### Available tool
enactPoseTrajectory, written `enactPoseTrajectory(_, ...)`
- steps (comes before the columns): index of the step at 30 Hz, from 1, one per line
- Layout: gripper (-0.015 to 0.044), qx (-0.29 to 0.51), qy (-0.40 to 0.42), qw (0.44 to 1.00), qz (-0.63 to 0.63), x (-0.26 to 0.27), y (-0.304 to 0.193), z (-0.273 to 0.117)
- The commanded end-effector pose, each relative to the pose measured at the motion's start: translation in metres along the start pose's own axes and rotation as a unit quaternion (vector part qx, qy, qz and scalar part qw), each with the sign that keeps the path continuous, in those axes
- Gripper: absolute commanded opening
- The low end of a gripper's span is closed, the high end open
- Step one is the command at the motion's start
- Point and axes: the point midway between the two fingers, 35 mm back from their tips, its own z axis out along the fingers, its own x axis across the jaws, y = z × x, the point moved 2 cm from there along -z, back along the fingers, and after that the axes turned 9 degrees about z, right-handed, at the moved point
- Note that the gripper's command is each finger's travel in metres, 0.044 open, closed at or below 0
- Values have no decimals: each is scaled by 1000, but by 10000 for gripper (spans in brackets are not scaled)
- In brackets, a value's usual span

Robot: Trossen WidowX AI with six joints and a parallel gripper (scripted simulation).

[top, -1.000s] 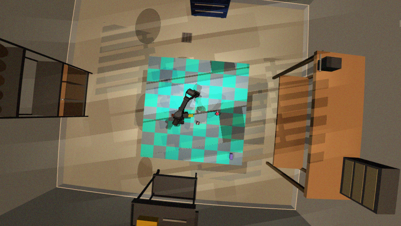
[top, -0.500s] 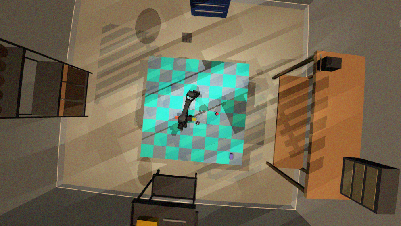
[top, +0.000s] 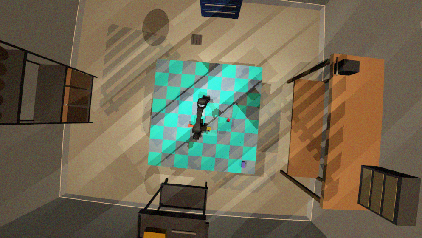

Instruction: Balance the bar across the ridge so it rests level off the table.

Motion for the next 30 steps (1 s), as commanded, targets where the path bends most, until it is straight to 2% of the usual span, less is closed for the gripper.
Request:
enactPoseTrajectory(1, 0, -3, -5, 1000, 11, -3, 14, -4)
enactPoseTrajectory(30, 0, -9, -4, 997, 82, -1, 123, -3)
